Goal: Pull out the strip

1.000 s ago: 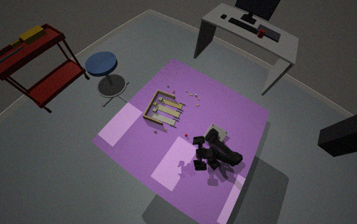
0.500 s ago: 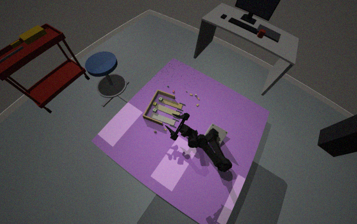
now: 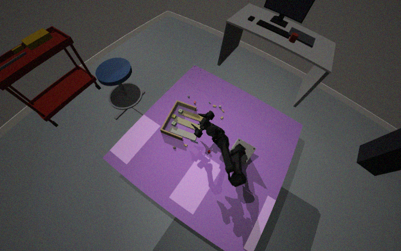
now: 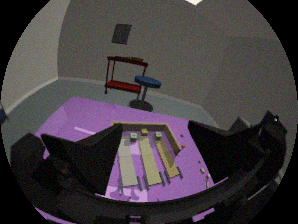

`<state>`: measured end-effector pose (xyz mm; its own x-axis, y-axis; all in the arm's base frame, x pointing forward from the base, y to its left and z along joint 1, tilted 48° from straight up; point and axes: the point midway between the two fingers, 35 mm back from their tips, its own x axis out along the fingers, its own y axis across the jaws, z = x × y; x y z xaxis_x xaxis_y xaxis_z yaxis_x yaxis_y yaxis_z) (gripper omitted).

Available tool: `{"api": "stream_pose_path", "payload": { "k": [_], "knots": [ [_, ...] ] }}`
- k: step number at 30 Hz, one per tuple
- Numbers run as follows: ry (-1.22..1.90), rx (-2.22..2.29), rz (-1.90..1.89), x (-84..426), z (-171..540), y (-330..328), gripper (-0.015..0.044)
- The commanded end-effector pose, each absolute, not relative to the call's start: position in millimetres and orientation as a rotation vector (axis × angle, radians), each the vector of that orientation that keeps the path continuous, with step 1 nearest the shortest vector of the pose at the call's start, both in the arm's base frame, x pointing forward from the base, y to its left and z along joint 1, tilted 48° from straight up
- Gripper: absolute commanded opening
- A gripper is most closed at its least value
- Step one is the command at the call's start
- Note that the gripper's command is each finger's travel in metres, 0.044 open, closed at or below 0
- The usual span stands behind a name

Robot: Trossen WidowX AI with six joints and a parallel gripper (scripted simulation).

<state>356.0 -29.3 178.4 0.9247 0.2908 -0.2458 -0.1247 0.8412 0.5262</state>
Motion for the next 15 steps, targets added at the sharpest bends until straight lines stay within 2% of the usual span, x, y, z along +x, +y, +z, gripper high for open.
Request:
{"api": "stream_pose_path", "payload": {
  "k": [1, 5, 15],
  "knots": [
    [0.528, 0.626, 0.313, 344, 112, -29, 0.0400],
    [0.648, 0.748, 0.398, 327, 70, -27, 0.0400],
    [0.653, 0.754, 0.402, 326, 69, -27, 0.0400]
  ]
}}
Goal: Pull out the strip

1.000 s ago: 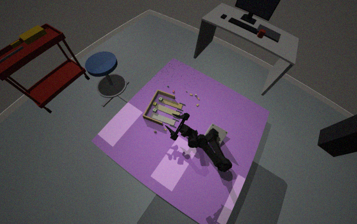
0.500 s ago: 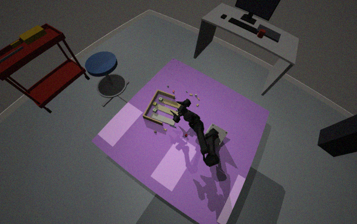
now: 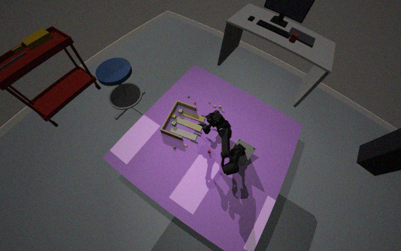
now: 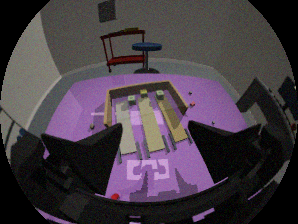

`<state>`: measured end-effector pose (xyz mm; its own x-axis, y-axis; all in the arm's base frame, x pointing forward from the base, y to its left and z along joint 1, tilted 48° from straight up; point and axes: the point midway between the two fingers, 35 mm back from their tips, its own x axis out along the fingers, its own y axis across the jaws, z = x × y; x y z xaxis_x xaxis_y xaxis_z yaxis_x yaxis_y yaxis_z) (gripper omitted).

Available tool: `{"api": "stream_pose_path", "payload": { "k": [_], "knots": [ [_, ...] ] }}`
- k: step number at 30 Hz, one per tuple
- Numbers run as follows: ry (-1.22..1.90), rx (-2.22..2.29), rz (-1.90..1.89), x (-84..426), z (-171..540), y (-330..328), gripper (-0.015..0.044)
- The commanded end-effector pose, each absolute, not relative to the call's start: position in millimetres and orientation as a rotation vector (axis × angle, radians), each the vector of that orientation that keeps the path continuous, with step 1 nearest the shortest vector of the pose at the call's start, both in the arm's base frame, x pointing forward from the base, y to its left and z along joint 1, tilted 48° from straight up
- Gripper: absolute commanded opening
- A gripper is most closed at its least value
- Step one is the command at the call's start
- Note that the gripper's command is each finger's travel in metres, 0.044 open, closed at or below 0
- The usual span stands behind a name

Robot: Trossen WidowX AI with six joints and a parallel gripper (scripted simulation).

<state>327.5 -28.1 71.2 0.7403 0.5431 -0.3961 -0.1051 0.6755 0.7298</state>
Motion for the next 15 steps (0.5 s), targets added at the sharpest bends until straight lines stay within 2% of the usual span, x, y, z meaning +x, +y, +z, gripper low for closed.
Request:
{"api": "stream_pose_path", "payload": {
  "k": [1, 14, 15],
  "knots": [
    [0.653, 0.754, 0.402, 325.8, 68.6, -27.1, 0.0400],
    [0.653, 0.754, 0.402, 325.8, 68.6, -27.1, 0.0400],
    [0.657, 0.752, 0.403, 327.0, 68.1, -27.4, 0.0374]
  ]
}}
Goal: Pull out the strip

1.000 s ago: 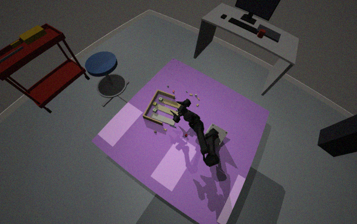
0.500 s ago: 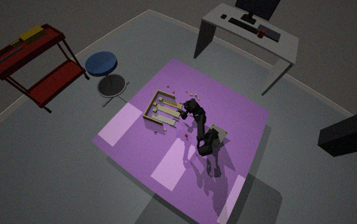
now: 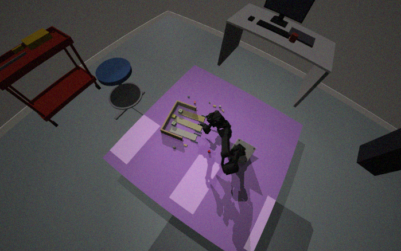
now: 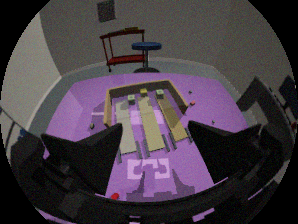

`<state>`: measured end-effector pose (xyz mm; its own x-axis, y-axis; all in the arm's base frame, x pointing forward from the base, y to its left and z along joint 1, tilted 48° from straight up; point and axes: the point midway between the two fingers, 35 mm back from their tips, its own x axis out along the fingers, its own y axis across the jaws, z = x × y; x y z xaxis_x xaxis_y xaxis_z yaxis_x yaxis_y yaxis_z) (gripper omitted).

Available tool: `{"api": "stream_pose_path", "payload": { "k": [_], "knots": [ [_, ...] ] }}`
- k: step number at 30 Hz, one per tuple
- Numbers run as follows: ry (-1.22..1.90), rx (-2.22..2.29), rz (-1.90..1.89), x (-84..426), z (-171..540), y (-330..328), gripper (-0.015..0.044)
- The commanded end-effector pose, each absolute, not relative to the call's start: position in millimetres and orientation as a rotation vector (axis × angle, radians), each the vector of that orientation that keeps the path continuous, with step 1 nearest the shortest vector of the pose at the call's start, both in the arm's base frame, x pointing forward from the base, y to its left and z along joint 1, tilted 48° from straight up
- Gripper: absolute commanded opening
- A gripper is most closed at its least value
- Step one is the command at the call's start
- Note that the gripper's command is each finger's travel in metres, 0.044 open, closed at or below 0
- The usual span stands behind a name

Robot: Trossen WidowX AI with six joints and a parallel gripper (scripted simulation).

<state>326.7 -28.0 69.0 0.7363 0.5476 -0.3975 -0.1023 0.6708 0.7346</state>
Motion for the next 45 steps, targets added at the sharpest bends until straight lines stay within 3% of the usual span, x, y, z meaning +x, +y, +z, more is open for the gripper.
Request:
{"api": "stream_pose_path", "payload": {
  "k": [1, 14, 28, 45],
  "knots": [
    [0.670, 0.746, 0.405, 331, 66, -28, 0.0347],
    [1.025, 0.556, 0.545, 402, 3, -33, 0.0006],
    [1.399, 0.349, 0.923, 412, -75, -4, 0.0000],
    [1.413, 0.341, 0.946, 413, -87, 4, 0.0000]
  ]
}}
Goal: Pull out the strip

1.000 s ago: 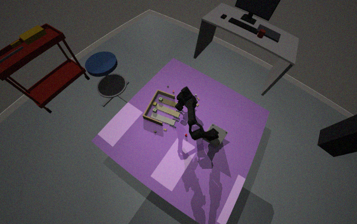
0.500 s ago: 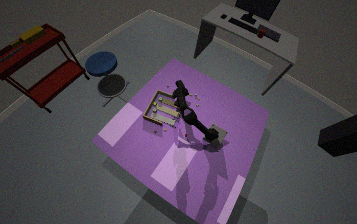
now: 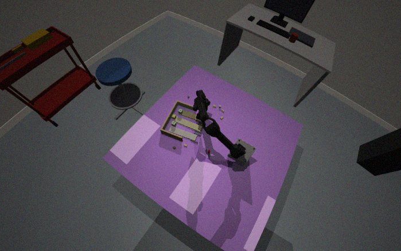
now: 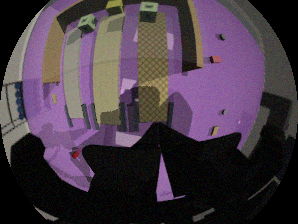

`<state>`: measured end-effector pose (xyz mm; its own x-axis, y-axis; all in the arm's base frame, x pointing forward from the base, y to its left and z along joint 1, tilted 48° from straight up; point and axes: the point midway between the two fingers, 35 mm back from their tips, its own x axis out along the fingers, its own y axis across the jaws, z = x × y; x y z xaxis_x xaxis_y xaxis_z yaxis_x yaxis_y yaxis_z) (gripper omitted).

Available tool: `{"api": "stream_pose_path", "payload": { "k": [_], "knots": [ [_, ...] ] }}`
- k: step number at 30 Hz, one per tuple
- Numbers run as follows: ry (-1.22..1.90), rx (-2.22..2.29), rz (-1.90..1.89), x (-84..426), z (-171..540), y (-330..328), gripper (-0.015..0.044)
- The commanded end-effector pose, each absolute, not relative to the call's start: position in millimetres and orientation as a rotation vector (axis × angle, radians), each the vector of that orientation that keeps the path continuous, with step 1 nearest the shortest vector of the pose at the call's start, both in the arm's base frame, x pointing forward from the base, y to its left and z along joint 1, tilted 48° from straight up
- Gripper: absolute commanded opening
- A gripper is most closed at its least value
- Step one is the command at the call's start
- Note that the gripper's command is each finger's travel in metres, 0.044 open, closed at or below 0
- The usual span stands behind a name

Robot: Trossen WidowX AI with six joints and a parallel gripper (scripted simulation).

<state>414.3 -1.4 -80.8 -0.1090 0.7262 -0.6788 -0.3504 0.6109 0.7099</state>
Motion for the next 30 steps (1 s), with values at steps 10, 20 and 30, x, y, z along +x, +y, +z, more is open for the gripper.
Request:
{"api": "stream_pose_path", "payload": {
  "k": [10, 20, 30],
  "knots": [
    [1.413, 0.341, 0.946, 412, -98, 16, 0.0000],
    [1.413, 0.342, 0.947, 412, -110, 28, 0.0000],
    [1.412, 0.343, 0.948, 410, -121, 40, 0.0000]
  ]
}}
